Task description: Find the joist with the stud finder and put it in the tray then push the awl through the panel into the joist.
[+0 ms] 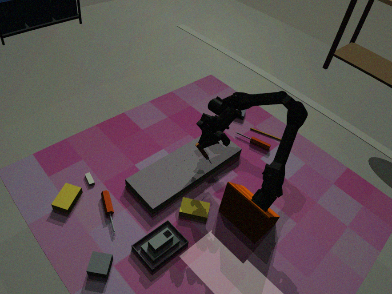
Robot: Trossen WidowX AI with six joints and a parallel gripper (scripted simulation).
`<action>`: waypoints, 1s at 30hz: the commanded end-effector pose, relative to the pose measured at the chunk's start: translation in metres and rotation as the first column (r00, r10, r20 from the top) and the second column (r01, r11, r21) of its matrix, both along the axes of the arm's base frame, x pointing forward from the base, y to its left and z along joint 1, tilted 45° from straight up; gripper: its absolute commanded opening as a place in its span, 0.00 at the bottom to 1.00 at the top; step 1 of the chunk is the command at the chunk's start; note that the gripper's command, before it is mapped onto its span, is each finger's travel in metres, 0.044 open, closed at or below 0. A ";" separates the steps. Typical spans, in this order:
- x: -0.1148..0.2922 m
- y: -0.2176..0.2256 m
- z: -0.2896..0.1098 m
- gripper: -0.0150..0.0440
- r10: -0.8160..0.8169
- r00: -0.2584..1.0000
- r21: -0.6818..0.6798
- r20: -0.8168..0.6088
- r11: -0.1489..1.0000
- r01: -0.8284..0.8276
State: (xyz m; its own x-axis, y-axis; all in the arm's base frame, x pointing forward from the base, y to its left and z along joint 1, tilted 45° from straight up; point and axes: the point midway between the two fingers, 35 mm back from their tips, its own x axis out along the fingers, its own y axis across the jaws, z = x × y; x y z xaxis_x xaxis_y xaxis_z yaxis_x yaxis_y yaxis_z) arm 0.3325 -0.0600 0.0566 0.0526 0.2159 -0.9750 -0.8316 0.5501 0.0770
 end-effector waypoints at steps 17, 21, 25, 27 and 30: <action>0.036 0.069 -0.018 0.25 0.348 0.877 0.341 0.331 0.822 -0.456; 0.036 0.069 -0.018 0.25 0.348 0.877 0.341 0.331 0.822 -0.456; 0.036 0.066 -0.020 0.25 0.349 0.877 0.341 0.331 0.822 -0.456; 0.036 0.065 -0.022 0.25 0.349 0.877 0.340 0.331 0.822 -0.456; 0.036 0.062 -0.025 0.25 0.349 0.877 0.340 0.331 0.823 -0.456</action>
